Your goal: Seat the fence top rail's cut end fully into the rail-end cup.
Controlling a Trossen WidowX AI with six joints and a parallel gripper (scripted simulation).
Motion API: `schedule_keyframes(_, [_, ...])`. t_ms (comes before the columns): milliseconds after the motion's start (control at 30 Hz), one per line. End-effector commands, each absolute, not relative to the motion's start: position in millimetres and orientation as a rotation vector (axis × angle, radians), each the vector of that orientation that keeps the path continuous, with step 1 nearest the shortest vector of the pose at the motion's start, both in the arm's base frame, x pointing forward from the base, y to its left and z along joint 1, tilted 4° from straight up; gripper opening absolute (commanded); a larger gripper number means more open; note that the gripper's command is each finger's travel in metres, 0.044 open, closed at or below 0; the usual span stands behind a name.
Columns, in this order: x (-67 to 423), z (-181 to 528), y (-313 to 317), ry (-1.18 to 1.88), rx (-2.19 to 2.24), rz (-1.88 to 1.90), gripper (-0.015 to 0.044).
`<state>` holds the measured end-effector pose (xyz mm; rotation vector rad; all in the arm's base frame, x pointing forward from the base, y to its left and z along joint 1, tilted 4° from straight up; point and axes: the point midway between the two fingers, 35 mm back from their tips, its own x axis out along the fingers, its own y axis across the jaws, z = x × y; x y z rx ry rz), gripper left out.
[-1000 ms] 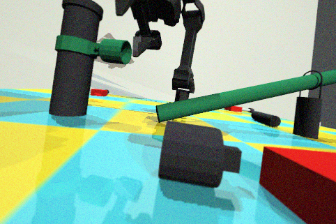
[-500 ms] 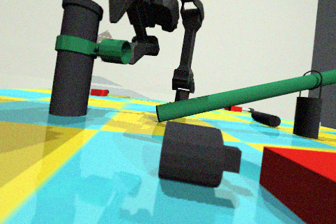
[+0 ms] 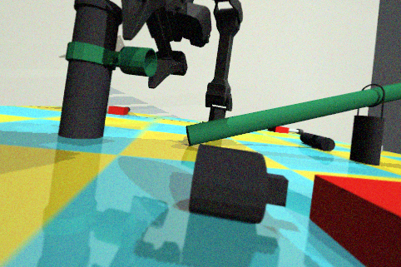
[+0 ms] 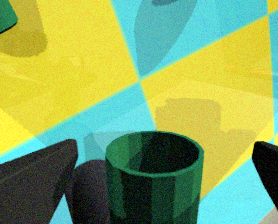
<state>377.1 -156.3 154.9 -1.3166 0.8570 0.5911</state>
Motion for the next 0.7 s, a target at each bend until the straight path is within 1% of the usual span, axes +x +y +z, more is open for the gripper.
schedule_keyframes(0, [379.6, 143.1, -156.8, 0.87, -1.304, 0.601, 0.044])
schedule_keyframes(400, [383.9, 135.5, -157.1, 0.87, -1.304, 0.601, 0.044])
schedule_keyframes(667, [383.9, 135.5, -157.1, 0.87, -1.304, 0.601, 0.023])
